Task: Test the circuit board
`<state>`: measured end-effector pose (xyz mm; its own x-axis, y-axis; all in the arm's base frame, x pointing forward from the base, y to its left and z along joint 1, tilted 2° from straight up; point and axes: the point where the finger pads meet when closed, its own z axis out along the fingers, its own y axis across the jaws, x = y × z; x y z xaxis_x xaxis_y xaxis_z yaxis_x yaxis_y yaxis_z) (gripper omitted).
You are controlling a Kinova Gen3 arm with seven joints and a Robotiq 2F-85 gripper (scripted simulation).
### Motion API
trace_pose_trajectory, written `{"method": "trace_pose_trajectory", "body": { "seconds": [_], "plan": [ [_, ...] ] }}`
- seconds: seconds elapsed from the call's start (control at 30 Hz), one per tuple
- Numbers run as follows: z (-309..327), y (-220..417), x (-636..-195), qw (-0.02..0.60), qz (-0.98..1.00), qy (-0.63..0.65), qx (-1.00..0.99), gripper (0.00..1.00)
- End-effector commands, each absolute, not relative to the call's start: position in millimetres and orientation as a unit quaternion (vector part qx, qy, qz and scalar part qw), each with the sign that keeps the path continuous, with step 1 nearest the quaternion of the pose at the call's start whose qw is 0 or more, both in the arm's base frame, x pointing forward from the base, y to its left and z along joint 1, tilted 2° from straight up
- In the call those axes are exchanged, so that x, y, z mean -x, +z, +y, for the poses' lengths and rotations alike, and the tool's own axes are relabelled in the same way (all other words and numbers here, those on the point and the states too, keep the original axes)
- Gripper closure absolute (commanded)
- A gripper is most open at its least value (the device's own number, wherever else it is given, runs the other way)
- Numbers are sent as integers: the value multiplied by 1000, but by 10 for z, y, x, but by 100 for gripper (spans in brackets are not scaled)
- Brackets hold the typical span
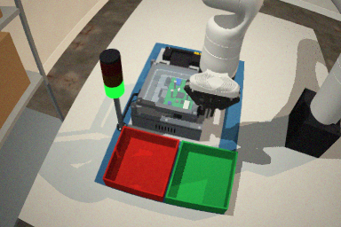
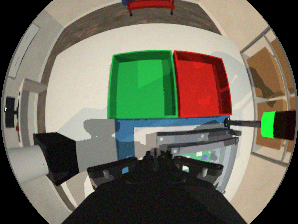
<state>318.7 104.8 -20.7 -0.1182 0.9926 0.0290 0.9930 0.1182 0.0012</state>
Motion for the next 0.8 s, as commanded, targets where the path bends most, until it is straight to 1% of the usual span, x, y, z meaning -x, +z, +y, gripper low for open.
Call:
{"method": "trace_pose_trajectory", "body": {
  "seconds": [0.0,0.77],
  "plan": [
    [1053,-230,-3166,11,-747,-9,664,100],
    [1054,-250,-3170,11,-748,-10,664,100]
  ]
}}
